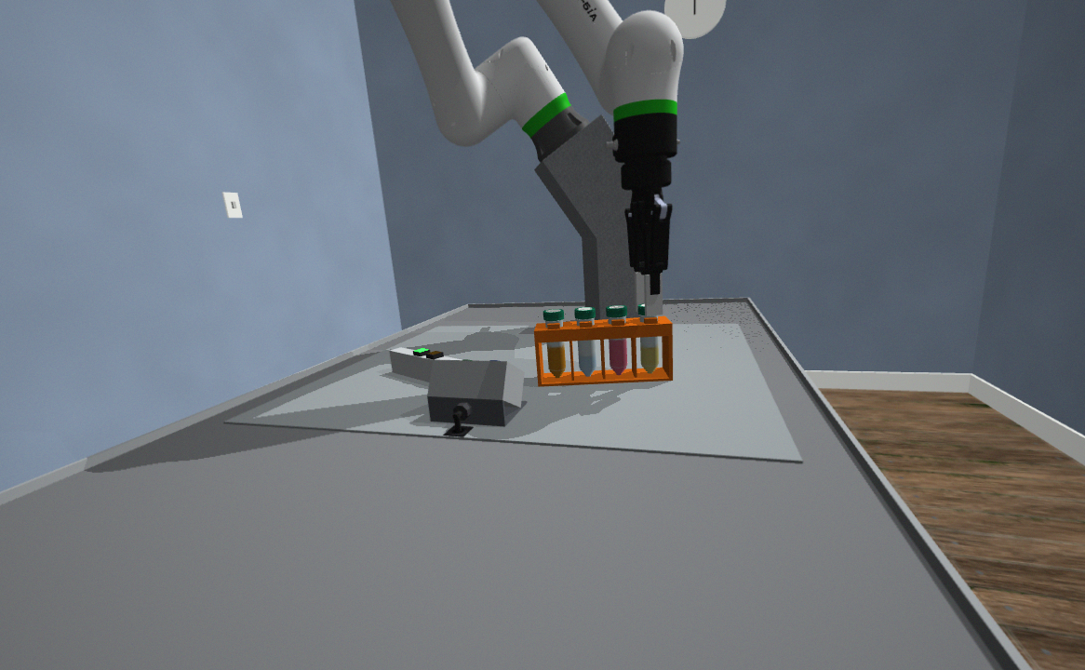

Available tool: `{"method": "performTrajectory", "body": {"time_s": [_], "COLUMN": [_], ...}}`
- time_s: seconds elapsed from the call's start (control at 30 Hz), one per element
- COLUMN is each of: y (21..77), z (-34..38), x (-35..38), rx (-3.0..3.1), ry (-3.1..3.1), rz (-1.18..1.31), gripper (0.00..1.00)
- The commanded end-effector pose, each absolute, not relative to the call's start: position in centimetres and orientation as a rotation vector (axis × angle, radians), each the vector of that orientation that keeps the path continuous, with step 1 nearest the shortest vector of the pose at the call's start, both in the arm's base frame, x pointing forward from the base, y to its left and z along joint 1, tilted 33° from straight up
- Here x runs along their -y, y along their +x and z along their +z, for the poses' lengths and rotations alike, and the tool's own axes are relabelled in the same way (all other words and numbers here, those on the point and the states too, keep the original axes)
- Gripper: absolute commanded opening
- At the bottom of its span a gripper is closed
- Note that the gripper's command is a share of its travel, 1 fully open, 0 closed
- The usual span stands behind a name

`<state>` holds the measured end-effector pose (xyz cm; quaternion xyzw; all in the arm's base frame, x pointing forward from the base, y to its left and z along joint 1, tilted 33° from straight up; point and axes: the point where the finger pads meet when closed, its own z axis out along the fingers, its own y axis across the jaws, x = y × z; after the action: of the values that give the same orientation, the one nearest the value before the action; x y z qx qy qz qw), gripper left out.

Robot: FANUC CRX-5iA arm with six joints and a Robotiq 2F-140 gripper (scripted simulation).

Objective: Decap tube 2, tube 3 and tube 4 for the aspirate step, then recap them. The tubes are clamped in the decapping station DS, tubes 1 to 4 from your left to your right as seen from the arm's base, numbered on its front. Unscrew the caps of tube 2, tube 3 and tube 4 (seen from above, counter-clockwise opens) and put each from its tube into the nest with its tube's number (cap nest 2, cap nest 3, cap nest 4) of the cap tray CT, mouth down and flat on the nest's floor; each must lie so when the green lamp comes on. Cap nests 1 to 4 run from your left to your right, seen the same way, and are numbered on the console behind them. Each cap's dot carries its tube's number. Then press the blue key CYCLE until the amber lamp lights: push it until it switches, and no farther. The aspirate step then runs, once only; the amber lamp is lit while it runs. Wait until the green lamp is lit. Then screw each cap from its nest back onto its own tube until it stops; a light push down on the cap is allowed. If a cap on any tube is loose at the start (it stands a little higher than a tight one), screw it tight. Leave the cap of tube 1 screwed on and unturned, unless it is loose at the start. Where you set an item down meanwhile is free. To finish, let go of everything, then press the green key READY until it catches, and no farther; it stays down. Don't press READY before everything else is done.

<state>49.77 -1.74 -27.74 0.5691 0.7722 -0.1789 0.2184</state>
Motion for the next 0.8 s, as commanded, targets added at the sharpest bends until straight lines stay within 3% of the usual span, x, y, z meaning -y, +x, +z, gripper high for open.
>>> {"method": "performTrajectory", "body": {"time_s": [0.0,0.77], "y": [49.77,49.77], "z": [-27.75,-27.75], "x": [1.73,1.73], "rx": [-2.138,-1.894], "ry": [1.576,1.819], "rz": [-0.495,-0.408], "gripper": [0.00,0.00]}}
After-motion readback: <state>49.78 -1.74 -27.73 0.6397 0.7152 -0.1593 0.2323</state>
